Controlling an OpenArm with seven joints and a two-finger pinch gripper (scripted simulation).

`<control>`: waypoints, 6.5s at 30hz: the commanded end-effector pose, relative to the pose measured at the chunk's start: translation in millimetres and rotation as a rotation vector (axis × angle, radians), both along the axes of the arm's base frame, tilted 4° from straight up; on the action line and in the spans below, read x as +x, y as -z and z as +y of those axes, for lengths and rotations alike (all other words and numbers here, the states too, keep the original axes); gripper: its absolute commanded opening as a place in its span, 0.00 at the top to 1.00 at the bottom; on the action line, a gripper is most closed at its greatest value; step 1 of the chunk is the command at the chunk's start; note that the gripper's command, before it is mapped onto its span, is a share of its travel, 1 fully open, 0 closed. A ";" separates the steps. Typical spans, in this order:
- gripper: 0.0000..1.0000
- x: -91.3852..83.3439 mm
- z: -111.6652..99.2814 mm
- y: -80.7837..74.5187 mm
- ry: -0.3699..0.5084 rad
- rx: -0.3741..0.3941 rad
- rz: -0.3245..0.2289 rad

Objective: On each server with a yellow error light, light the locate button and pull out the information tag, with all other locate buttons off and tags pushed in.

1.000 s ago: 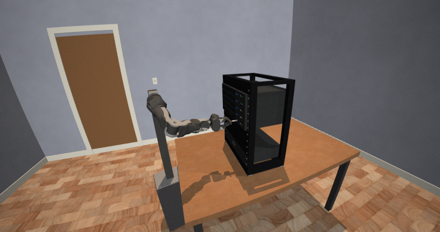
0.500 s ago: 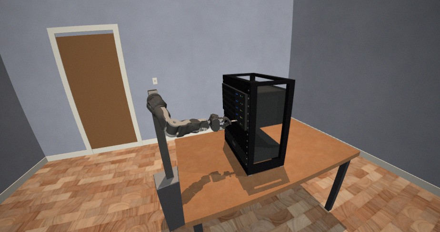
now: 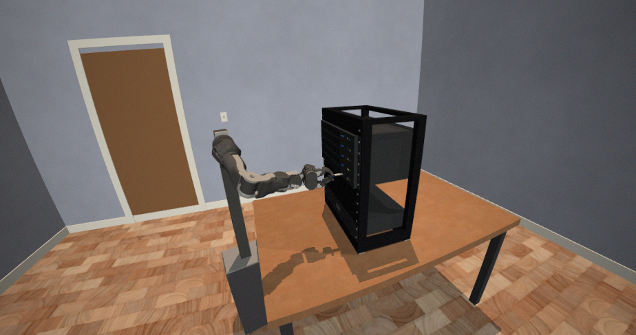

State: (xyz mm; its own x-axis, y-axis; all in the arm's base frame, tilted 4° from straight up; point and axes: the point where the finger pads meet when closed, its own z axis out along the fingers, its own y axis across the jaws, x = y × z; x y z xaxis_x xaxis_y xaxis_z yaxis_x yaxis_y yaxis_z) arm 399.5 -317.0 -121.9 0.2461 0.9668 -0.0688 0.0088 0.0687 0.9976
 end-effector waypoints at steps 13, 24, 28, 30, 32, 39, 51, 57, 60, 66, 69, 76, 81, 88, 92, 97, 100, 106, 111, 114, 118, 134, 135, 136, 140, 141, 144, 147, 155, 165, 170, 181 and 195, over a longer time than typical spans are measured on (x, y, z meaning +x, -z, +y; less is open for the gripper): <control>0.90 0.0 -0.3 -3.3 0.000 -0.004 -0.012; 0.90 -1.6 0.7 -4.3 -0.002 -0.005 -0.014; 0.90 -13.0 3.1 -3.9 -0.002 -0.005 -0.014; 0.90 -22.1 5.1 -3.5 -0.001 -0.006 -0.015; 0.90 -31.6 7.2 -3.2 -0.001 -0.006 -0.015; 0.90 -48.9 10.1 -1.4 0.001 -0.005 -0.012; 0.90 -49.0 12.7 -46.9 0.001 -0.006 -0.013; 0.90 -49.0 12.4 -46.8 0.002 -0.005 -0.012; 0.90 -49.0 12.4 -46.8 0.002 -0.005 -0.012; 0.90 -49.0 12.4 -46.8 0.002 -0.005 -0.012; 0.90 -49.0 12.4 -45.6 0.002 -0.005 -0.011; 0.90 -49.3 13.4 -42.3 0.002 -0.005 -0.011; 0.90 -49.3 13.4 -42.2 0.002 -0.005 -0.011; 0.90 -49.3 13.4 -42.2 0.002 -0.005 -0.011; 0.90 -49.3 13.4 -42.3 0.002 -0.005 -0.011; 0.90 -49.4 14.3 -44.1 0.000 -0.006 -0.013; 0.90 -49.3 14.1 -44.1 0.001 -0.005 -0.012; 0.90 -49.3 14.1 -44.1 0.001 -0.005 -0.012; 0.90 -49.3 14.1 -44.1 0.001 -0.005 -0.012; 0.90 -49.3 14.1 -44.1 0.001 -0.005 -0.012; 0.90 -49.3 14.1 -44.8 0.001 -0.006 -0.013; 0.90 -49.2 13.9 -45.6 0.001 -0.006 -0.013; 0.90 -49.2 13.9 -45.6 0.001 -0.006 -0.013; 0.90 -49.2 13.9 -45.6 0.001 -0.006 -0.013; 0.90 -48.5 13.1 -44.8 0.003 -0.005 -0.010; 0.90 -47.8 12.6 -44.4 0.003 -0.004 -0.009; 0.90 -46.9 12.8 -45.0 0.002 -0.005 -0.011; 0.90 -41.4 11.0 -44.6 0.003 -0.004 -0.009; 0.90 -10.5 3.2 -45.4 0.003 -0.003 -0.009; 0.90 25.5 -5.8 -46.3 0.002 -0.003 -0.008; 0.90 38.5 -9.0 -46.6 0.001 -0.003 -0.008; 0.90 41.8 -9.2 -47.5 0.000 -0.004 -0.010; 0.90 41.9 -9.0 -47.4 0.000 -0.004 -0.010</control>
